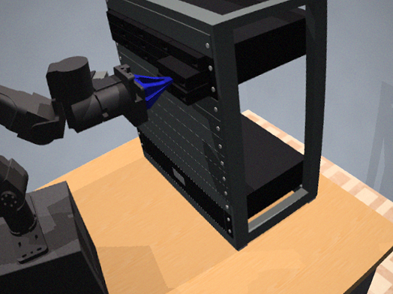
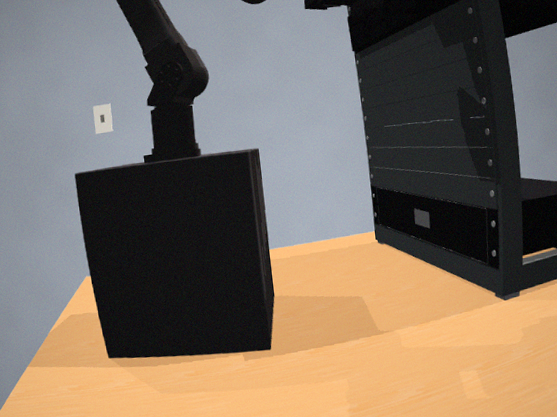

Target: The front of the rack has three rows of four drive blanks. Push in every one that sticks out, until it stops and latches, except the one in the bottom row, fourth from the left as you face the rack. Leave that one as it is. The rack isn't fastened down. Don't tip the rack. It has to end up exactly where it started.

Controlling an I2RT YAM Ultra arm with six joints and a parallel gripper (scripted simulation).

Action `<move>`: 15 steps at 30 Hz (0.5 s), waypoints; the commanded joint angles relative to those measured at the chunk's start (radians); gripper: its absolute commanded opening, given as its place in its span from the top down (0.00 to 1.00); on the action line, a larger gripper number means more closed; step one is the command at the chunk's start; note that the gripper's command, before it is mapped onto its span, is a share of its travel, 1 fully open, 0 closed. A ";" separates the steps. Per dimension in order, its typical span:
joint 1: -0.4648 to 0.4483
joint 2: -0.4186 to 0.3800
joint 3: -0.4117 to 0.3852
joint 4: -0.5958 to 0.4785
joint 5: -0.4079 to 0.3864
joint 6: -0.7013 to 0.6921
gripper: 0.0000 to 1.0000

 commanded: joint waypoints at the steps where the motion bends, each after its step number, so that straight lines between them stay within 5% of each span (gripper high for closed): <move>1: 0.014 0.014 0.079 0.027 0.018 0.014 1.00; 15: 0.016 0.024 0.092 0.023 0.021 0.013 1.00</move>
